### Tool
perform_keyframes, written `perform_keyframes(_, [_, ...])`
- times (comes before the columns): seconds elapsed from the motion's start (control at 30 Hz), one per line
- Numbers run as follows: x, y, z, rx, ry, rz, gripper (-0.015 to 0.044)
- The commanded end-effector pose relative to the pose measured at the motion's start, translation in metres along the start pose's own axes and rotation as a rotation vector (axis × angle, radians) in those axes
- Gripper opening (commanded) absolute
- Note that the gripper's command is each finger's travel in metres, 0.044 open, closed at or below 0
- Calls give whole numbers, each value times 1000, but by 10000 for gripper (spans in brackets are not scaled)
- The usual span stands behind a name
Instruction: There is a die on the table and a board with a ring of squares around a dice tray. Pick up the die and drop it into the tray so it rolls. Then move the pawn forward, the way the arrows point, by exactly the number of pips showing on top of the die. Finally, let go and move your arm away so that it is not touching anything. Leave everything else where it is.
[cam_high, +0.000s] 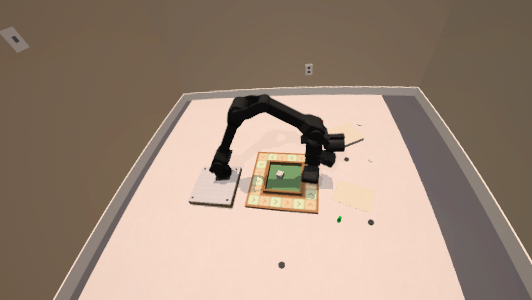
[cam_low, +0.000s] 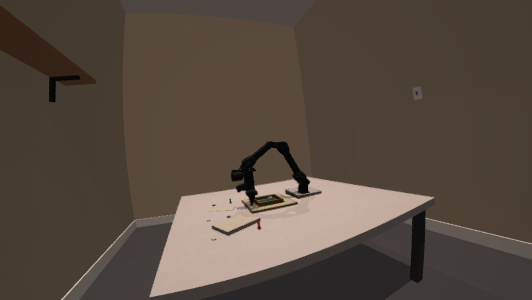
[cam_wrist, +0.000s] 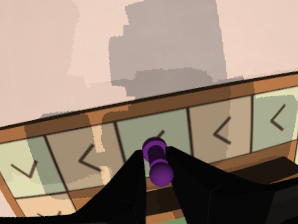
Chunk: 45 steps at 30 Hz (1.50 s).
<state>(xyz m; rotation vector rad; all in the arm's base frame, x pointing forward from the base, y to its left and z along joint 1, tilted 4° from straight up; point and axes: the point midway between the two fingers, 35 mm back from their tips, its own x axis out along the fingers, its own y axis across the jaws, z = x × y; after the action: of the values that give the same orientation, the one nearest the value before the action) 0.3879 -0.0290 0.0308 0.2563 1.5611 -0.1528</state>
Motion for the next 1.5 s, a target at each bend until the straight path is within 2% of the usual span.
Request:
perform_keyframes(0.0, [1,-1,0,3,-1,-5,29])
perform_keyframes(0.13, [1,-1,0,3,-1,-5,2])
perform_keyframes(0.27, [-2,-1,1,3,-1,-5,0])
perform_keyframes(1.1, [-123,3,2,3,-1,-6,0])
perform_keyframes(1.47, [-122,17,-13,3,0,-5,0])
